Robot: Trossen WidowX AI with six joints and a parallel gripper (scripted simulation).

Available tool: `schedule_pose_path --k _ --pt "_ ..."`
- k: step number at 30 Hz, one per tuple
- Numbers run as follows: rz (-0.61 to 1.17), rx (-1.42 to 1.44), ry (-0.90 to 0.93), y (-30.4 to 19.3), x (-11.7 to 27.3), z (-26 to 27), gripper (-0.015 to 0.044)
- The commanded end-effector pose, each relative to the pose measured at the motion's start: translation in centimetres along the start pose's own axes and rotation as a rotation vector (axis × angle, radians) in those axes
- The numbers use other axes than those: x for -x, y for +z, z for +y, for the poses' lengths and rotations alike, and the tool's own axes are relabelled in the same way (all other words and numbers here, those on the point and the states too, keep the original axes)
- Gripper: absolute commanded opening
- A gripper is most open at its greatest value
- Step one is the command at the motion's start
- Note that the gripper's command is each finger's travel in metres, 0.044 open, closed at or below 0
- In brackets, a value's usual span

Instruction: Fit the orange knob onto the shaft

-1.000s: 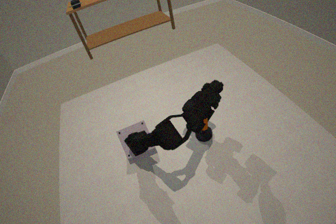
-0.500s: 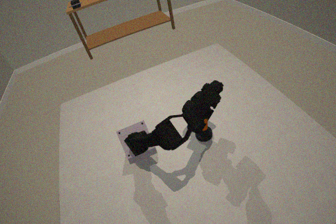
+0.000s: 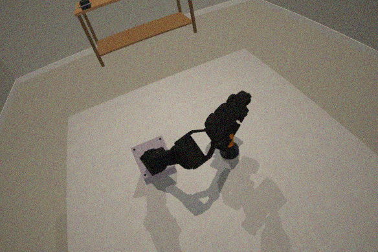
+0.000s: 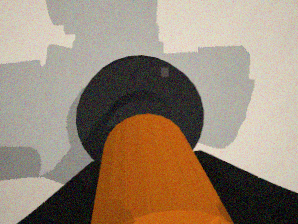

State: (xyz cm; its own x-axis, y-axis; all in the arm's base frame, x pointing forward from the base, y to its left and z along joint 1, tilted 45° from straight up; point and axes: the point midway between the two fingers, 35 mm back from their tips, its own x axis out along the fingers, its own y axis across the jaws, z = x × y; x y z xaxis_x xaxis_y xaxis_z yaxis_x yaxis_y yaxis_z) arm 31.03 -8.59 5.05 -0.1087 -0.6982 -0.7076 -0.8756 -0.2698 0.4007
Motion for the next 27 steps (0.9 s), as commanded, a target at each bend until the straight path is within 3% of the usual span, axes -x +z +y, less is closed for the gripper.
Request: schedule_pose_path --k 1,9,27 --pt "0.005 -0.001 -0.003 -0.11 0.4 -0.15 0.0" --pt "0.005 0.209 -0.002 -0.07 0.37 -0.38 0.0" --pt "0.005 0.209 -0.002 -0.09 -0.06 -0.05 0.0"
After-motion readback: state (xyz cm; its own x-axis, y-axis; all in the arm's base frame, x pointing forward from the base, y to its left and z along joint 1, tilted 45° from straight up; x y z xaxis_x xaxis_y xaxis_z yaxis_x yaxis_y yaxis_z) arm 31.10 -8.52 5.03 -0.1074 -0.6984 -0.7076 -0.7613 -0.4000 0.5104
